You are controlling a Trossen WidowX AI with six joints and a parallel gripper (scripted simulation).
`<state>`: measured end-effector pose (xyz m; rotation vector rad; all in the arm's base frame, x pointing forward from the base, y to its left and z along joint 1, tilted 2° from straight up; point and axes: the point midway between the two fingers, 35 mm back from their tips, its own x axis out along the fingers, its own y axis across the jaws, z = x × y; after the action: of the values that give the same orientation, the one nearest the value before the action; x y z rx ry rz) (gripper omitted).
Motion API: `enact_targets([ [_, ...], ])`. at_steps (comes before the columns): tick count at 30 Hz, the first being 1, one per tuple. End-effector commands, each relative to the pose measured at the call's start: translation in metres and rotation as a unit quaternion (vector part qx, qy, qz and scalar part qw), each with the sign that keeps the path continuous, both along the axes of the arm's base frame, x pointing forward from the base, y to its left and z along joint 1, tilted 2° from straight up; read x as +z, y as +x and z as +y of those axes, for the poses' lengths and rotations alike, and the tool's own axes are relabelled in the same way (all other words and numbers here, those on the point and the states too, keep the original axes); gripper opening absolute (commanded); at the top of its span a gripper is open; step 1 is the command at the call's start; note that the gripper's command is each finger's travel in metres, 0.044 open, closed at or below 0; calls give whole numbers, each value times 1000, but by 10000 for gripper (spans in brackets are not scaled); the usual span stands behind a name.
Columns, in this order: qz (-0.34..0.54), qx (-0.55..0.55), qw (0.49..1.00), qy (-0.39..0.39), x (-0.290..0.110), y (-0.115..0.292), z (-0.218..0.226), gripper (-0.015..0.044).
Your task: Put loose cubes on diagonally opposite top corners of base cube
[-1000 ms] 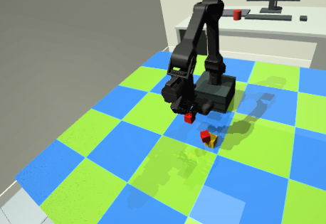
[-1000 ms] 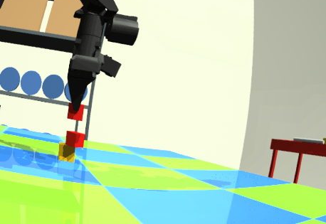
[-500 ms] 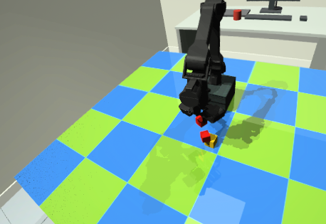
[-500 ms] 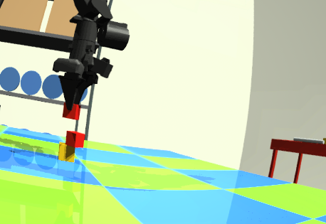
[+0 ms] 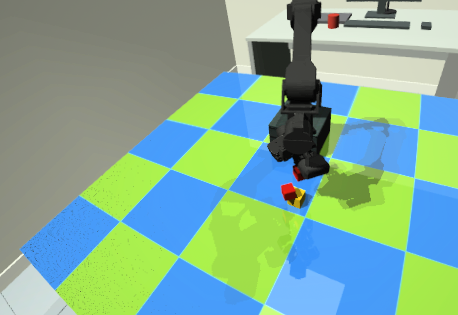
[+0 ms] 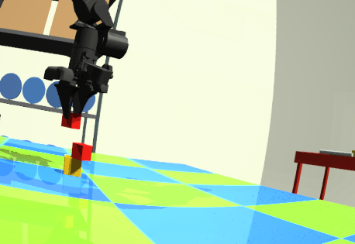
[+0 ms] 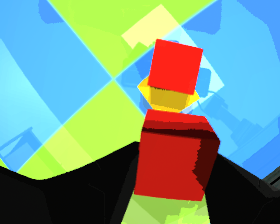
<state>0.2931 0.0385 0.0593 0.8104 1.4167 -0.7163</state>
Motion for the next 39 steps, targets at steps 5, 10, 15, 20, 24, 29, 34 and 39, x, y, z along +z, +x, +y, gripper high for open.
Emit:
enact_targets([
  [5, 1, -31, 1000, -1, 0, 0, 7, 105],
  [10, 1, -33, 999, -1, -13, 0, 8, 105],
  [15, 1, -35, 999, -1, -28, -1, 8, 105],
  [20, 1, -36, 999, -1, -30, -1, 8, 105],
  [24, 1, -36, 999, -1, -30, -1, 8, 105],
  [29, 1, -36, 999, -1, -30, -1, 8, 105],
  [34, 1, -34, 999, -1, -38, 0, 9, 105],
  [39, 1, -32, 999, -1, -50, 1, 9, 105],
])
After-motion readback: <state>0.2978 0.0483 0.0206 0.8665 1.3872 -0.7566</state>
